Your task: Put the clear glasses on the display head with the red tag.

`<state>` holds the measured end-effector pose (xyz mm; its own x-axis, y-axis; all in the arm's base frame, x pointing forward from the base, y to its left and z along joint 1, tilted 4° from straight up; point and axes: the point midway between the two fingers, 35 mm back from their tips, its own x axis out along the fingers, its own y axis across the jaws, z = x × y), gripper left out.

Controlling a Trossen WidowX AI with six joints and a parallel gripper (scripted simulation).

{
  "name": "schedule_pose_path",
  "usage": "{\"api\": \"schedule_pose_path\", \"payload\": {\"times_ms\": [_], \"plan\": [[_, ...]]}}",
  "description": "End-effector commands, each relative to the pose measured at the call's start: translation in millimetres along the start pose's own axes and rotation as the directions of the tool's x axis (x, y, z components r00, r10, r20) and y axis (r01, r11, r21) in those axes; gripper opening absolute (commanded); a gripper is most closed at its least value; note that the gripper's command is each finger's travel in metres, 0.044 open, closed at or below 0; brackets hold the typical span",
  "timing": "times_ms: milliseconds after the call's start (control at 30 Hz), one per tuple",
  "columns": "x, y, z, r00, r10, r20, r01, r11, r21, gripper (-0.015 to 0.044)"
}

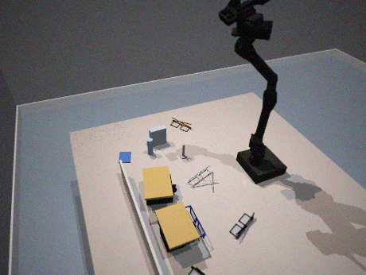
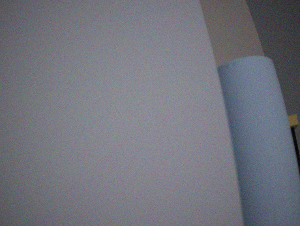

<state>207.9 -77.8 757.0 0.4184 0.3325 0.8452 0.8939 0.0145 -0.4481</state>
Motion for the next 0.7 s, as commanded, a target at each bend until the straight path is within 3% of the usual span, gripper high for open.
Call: {"api": "schedule_pose_path", "payload": {"times_ms": [0,333,667], "plan": [[-11.8,53.4,-34.8,0.985,0.105,-0.136,-0.078,0.979,0.187,0.0200],[-71.2,192.9,-83.1,0.815,0.447,-0.368,-0.196,0.812,0.550,0.0200],[-164.9,318.1,-74.3,0.499,0.767,-0.404,-0.208,0.558,0.803,0.0200]]}}
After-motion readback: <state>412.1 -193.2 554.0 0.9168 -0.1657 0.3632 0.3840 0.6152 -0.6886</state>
